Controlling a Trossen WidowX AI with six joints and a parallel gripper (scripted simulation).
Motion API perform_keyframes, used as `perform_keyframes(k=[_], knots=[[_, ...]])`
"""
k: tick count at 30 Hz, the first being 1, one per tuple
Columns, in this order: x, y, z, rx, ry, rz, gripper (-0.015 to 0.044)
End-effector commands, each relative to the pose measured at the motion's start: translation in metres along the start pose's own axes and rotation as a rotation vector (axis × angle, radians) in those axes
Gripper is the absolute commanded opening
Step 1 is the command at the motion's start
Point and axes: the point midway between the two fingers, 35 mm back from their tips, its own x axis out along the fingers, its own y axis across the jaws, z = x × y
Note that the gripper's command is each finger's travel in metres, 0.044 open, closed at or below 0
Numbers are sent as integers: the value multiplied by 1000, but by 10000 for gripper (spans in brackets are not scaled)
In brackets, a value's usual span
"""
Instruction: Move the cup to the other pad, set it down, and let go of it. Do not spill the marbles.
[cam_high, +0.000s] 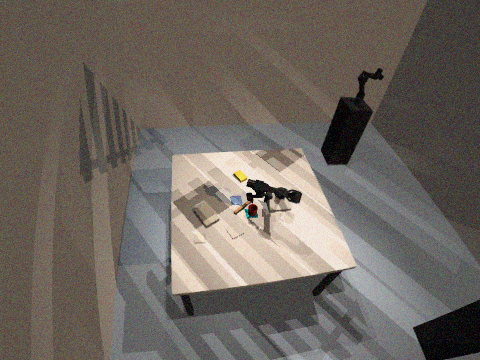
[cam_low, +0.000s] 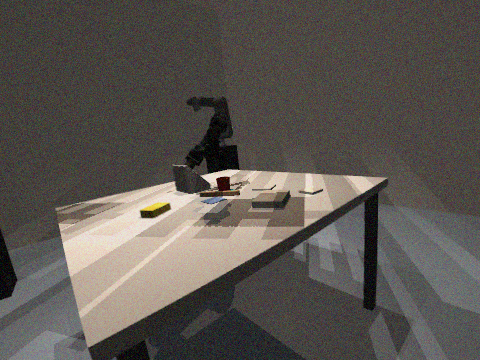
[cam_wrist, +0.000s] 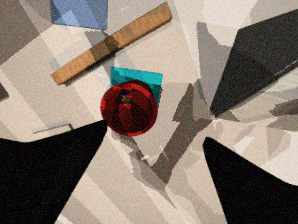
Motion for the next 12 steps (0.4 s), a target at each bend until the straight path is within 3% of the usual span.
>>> perform_keyframes(k=[1,12], knots=[[-17,1,0,-13,-5,6,440],[-26,-3,1,-4,2,3,440]])
